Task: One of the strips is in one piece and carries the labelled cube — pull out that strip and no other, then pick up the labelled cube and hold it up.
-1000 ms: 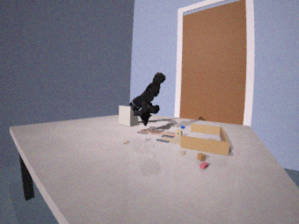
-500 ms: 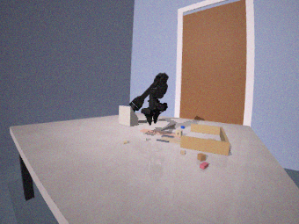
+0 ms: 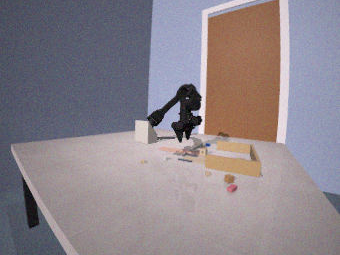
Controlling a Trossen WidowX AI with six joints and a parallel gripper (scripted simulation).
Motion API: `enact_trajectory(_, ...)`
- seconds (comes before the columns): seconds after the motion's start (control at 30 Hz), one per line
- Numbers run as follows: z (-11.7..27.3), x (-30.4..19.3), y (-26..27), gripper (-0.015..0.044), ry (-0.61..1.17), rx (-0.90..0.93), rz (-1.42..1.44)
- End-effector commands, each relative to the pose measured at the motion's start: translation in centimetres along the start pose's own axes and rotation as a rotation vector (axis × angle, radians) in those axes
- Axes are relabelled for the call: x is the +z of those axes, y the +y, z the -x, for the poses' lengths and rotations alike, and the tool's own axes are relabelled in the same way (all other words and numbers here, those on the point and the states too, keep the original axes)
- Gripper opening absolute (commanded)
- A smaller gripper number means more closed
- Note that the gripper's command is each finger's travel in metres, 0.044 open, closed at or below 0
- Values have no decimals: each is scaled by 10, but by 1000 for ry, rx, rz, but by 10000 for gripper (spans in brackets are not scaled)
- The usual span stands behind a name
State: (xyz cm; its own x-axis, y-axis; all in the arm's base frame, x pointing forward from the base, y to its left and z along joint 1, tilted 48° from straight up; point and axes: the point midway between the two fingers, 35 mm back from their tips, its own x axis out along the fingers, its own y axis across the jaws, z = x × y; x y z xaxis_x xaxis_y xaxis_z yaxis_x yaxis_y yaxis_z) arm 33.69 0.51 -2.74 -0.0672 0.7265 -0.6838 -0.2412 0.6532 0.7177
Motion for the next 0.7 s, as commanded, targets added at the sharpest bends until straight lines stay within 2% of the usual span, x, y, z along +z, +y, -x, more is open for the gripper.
enact_trajectory(0.0,0,15,2,440,3,6,-4)
enact_trajectory(0.67,5,96,14,440,0,7,-1)
